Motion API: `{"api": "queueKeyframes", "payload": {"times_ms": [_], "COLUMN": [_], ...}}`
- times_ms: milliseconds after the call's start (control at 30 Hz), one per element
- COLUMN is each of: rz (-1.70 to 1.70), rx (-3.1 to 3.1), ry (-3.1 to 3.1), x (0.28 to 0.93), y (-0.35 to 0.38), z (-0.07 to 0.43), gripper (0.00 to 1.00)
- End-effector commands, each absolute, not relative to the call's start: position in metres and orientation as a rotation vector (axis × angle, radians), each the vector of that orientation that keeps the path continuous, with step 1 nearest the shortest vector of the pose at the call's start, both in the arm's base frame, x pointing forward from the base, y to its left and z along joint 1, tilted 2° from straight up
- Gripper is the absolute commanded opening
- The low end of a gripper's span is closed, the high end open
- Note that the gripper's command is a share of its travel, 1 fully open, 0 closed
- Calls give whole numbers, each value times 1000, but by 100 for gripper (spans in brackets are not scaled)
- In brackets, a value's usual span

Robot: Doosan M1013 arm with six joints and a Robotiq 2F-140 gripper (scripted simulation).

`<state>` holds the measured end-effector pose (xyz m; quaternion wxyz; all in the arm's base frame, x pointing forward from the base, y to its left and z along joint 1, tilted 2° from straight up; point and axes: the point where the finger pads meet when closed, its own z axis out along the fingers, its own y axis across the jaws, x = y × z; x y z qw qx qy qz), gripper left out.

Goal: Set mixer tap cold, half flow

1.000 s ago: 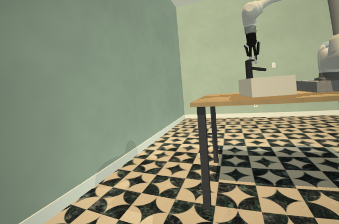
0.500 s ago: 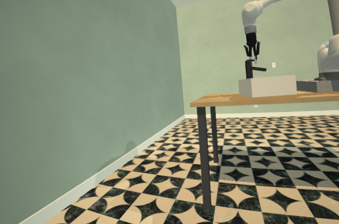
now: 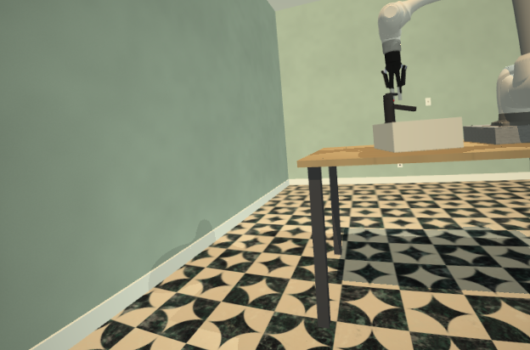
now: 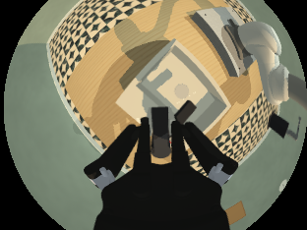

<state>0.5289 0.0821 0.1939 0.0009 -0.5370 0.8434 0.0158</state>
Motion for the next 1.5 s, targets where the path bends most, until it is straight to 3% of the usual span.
{"api": "queueKeyframes", "payload": {"times_ms": [0, 1467], "rz": [50, 50], "rx": [-1686, -1686], "ry": [2648, 2648], "x": [529, 531], "y": [82, 86], "z": [194, 209], "gripper": [0, 0]}}
